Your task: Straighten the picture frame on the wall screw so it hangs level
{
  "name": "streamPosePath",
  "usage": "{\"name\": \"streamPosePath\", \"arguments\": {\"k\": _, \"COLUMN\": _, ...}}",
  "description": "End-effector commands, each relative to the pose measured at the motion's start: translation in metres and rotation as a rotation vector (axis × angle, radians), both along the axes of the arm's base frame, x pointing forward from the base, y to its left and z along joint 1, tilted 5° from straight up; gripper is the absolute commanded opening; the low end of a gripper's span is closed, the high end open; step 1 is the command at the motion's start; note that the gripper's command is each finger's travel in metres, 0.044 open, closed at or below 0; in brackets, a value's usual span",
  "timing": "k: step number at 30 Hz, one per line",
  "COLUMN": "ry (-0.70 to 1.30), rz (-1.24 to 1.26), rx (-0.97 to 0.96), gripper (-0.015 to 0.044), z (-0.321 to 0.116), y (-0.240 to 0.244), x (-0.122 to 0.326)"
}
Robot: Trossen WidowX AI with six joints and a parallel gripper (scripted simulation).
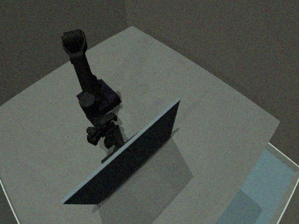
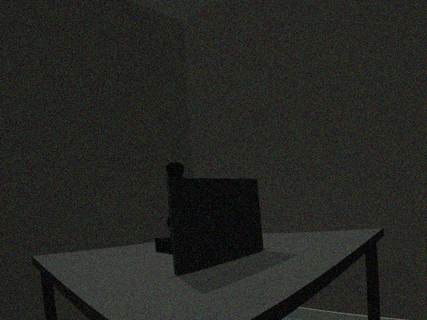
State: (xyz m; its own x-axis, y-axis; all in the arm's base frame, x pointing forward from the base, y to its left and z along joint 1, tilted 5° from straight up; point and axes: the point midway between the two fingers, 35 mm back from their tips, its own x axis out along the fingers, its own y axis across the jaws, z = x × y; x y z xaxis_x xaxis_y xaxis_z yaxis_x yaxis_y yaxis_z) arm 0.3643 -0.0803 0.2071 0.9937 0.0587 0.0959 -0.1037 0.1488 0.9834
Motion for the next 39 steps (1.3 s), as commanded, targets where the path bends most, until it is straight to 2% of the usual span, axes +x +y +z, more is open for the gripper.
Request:
{"name": "streamPosePath", "arguments": {"k": 1, "ry": -0.012, "rz": 0.000, "rx": -0.009, "gripper": 0.0000, "z": 0.0057, "y": 0.0008, "x": -0.0005}}
{"name": "streamPosePath", "arguments": {"k": 39, "ry": -0.012, "rz": 0.000, "rx": -0.009, "gripper": 0.0000, "z": 0.0114, "y": 0.0017, "x": -0.0011}}
